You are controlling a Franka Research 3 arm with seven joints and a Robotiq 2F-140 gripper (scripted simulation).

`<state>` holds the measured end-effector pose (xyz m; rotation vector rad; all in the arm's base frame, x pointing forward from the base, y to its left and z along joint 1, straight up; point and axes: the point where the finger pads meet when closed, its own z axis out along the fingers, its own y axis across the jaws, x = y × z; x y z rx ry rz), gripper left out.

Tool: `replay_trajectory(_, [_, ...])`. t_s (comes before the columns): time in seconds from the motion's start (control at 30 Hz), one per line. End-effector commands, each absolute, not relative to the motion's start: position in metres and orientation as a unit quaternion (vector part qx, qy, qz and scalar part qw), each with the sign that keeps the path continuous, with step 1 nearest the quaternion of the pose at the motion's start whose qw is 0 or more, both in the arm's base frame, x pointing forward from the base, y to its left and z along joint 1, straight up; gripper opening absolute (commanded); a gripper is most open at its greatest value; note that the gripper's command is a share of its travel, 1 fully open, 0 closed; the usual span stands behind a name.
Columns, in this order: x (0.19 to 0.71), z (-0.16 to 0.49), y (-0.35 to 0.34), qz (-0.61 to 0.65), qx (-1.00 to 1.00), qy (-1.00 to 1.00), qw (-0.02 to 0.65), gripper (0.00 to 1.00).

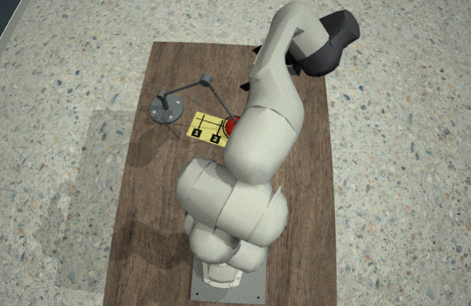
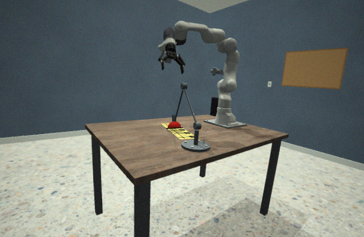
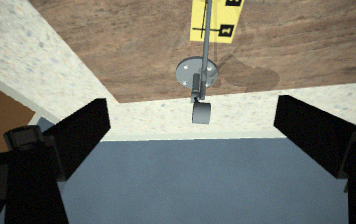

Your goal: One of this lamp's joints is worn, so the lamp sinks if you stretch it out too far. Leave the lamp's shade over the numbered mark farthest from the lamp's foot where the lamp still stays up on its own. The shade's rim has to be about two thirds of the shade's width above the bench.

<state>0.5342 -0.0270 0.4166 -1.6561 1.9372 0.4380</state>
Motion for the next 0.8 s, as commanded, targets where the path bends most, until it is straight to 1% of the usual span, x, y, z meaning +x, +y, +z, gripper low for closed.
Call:
replay_trajectory(0.0, [0.530, 0.427, -0.027, 0.169, -0.611, 0.725, 0.270, 1.00])
replay_trajectory(0.07, [0.530, 0.427, -0.027, 0.169, -0.611, 0.725, 0.270, 1.00])
replay_trajectory(0.57, [0.542, 0.428, 0.043, 0.161, -0.617, 0.720, 0.275, 1.00])
replay_trajectory(0.77, [0.542, 0.428, 0.061, 0.162, -0.620, 0.717, 0.274, 1.00])
